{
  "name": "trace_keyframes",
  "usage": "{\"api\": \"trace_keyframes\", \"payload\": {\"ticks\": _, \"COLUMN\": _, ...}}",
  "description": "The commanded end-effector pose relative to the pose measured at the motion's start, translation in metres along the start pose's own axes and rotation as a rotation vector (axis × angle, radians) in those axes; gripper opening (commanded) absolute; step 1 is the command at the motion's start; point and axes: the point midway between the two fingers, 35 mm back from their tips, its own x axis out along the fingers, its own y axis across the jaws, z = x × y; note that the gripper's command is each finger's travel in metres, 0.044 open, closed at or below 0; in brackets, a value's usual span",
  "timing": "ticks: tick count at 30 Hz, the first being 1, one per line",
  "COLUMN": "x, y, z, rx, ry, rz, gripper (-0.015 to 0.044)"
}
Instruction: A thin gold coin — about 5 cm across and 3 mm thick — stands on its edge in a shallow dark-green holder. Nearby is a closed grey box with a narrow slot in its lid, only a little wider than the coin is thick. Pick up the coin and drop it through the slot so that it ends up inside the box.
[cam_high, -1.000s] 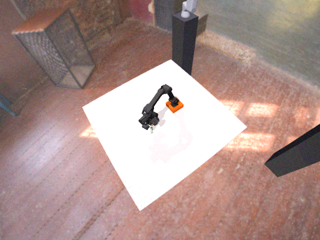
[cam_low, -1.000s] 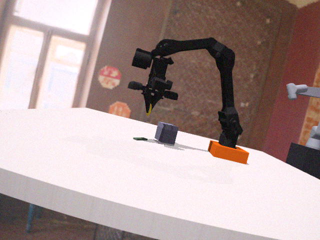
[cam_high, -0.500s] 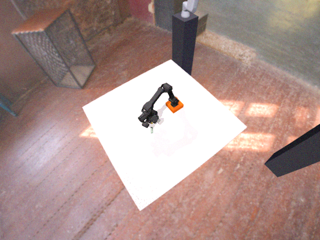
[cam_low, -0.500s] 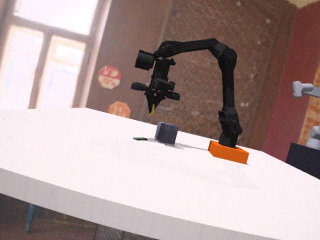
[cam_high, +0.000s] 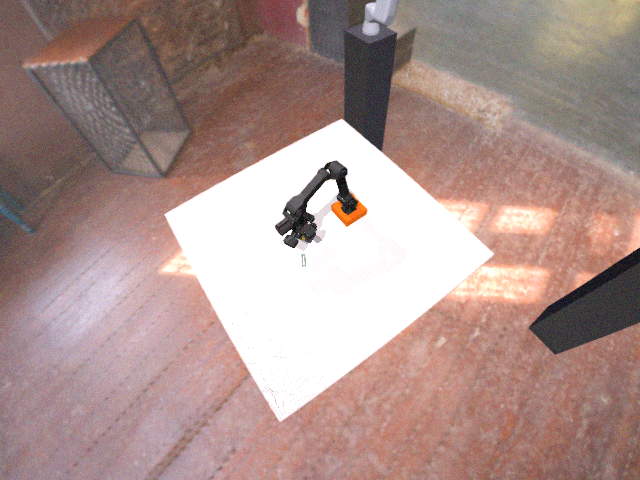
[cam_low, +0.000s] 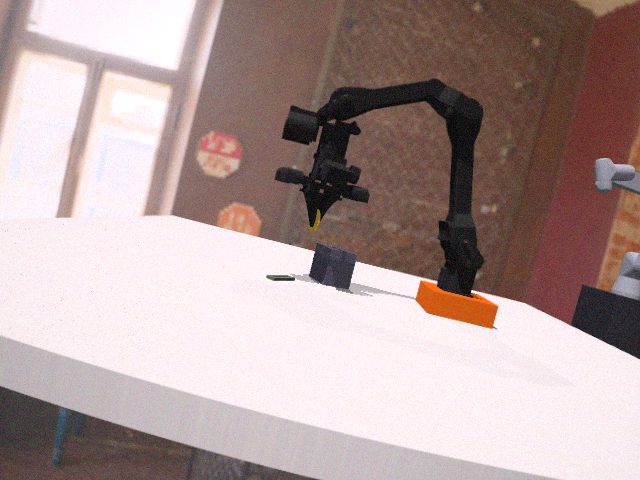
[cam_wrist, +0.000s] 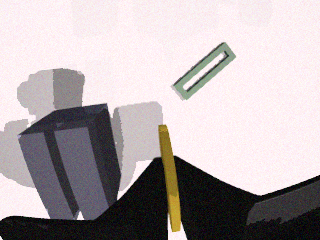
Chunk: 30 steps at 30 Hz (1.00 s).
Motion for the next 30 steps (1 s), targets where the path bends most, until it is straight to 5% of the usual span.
{"api": "trace_keyframes", "payload": {"ticks": 1, "x": 0.000, "y": 0.012, "z": -0.005, "rx": -0.004, "ry": -0.001, "rz": -0.001, "gripper": 0.0000}}
{"api": "trace_keyframes", "payload": {"ticks": 30, "x": 0.005, "y": 0.077, "z": -0.029, "rx": -0.004, "ry": 0.001, "rz": 0.005, "gripper": 0.0000}}
